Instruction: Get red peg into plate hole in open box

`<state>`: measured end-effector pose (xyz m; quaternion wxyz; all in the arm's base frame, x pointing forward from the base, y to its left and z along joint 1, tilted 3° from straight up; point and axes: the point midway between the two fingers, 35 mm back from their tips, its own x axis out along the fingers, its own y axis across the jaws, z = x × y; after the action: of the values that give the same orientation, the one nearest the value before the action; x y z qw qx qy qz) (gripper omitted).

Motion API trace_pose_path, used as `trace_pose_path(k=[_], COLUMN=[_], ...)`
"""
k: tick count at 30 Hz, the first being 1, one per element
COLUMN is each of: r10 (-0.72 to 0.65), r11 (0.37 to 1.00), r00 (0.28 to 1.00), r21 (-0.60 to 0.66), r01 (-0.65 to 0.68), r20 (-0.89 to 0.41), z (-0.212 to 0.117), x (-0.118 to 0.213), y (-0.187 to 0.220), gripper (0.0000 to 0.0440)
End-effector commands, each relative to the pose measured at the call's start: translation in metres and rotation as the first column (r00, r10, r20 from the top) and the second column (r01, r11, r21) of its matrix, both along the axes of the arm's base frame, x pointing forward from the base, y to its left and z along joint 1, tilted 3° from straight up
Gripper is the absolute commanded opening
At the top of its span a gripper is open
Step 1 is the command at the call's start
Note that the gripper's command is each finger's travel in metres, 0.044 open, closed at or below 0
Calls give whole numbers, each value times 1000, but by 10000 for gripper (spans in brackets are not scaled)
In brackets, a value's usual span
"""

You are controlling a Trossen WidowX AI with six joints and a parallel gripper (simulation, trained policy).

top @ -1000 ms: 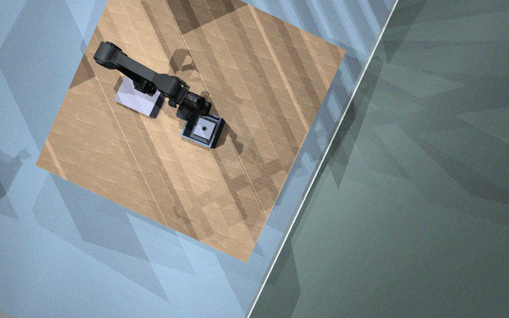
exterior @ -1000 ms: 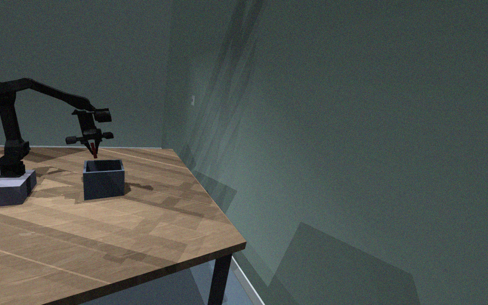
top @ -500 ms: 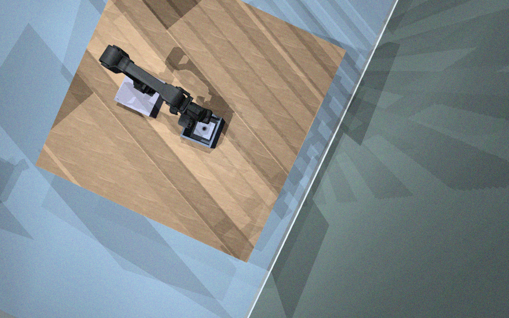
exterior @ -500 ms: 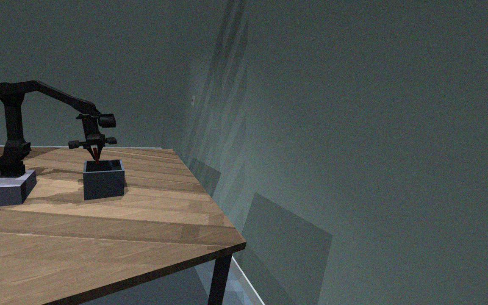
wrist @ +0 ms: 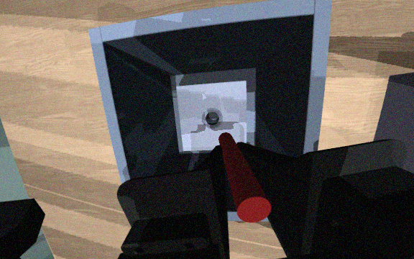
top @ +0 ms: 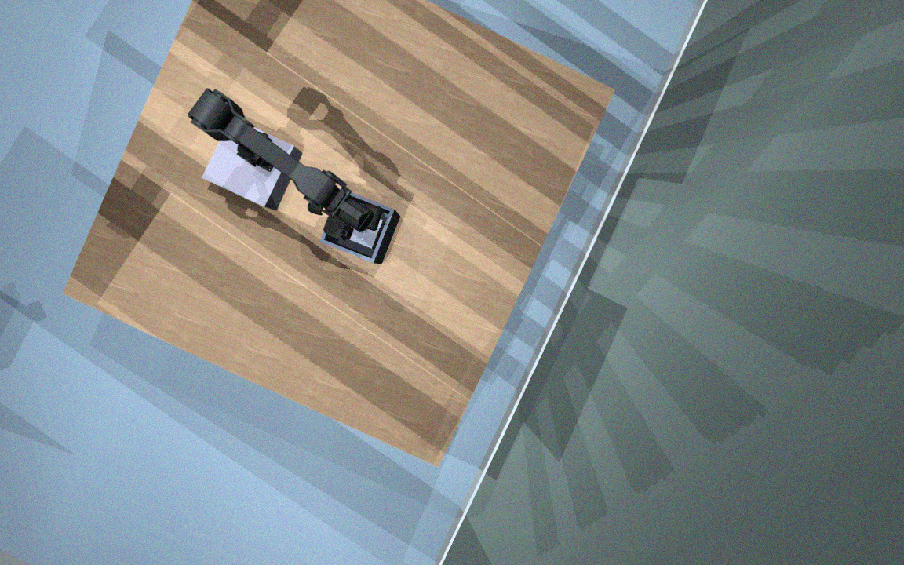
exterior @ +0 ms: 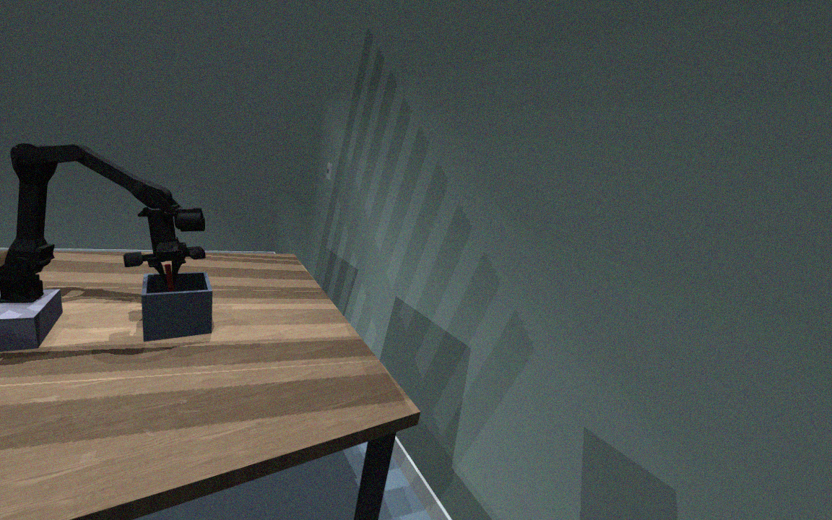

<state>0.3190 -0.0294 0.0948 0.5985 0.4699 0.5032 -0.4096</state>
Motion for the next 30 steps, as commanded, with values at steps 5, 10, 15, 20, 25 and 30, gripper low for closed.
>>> trace_pose_path(k=[5, 10, 15, 20, 25, 30], r10=[26, 46, 66, 83, 99, 109], r11=[1000, 999, 998, 997, 995, 994], r00=[1000, 999, 998, 996, 993, 990], r21=[12, 14, 12, 1, 0, 28], r01=[-26, -46, -66, -83, -99, -107], r20=[-5, -12, -22, -36, -64, -84], z=[-19, -31, -43, -52, -59, -60], x=[10, 14, 18, 21, 22, 21], y=[-4, -6, -7, -10, -11, -8], gripper=[0, 0, 0, 3, 77, 129])
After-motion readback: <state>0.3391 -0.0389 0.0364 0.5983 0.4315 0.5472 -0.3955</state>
